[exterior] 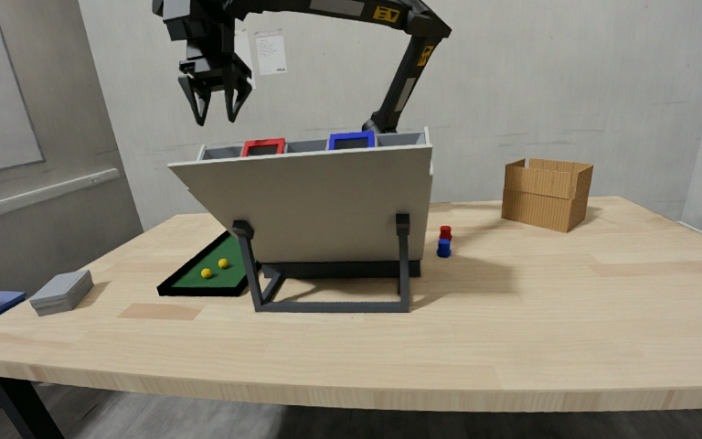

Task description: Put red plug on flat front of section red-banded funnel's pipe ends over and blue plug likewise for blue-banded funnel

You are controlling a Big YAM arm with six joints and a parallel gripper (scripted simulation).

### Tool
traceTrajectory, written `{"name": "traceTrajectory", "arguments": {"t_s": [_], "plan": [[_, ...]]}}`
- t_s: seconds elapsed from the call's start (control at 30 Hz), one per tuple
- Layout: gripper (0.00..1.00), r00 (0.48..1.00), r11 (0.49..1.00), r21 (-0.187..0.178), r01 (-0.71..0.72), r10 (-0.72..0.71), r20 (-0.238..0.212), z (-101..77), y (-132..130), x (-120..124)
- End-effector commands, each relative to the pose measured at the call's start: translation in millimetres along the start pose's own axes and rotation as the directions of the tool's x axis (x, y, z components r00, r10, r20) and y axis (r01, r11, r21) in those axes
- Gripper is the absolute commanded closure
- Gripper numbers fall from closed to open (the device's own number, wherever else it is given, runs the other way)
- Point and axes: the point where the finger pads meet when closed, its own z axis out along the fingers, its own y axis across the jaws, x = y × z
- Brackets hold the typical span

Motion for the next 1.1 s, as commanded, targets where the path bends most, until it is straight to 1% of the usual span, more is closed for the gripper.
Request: {"name": "traceTrajectory", "arguments": {"t_s": [0.0,1.07], "plan": [[0.41,0.999,0.999,0.017,0.034,-0.034,0.033,-19.0,-3.2,-19.1],[0.41,1.0,1.0,0.002,-0.002,0.002,0.01,-18.5,-4.2,-19.0]]}}
